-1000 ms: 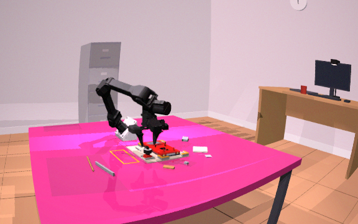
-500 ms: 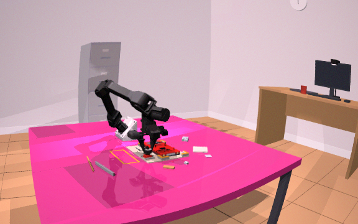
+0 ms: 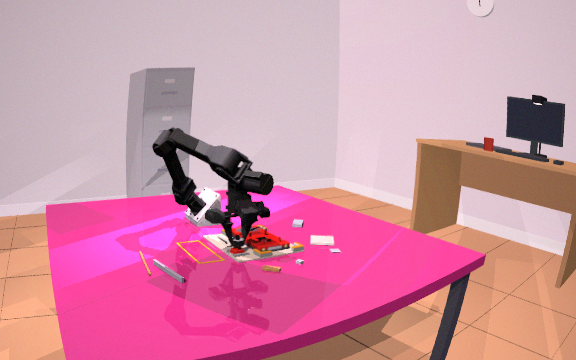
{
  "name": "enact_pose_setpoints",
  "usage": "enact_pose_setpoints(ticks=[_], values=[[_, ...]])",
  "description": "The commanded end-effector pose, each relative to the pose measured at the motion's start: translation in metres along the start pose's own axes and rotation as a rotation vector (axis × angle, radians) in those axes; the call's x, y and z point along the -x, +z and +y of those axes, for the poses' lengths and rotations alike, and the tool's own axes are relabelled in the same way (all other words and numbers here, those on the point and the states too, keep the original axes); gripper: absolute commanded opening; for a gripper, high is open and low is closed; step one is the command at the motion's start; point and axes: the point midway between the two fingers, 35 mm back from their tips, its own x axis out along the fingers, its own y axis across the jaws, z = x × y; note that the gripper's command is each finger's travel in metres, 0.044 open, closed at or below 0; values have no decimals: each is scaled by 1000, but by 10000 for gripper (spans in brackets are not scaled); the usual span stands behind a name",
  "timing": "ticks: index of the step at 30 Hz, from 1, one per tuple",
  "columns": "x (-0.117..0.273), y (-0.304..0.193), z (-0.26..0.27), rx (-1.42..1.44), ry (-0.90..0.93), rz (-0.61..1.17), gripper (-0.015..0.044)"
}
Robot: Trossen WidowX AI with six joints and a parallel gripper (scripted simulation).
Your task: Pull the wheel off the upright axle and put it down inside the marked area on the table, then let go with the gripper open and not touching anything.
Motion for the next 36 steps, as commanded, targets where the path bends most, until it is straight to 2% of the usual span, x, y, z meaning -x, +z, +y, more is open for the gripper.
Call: enact_pose_setpoints(ticks=[1, 36], values=[[2, 0, 0, -4, 1, 1, 0], [13, 0, 0, -2, 1, -1, 0]])
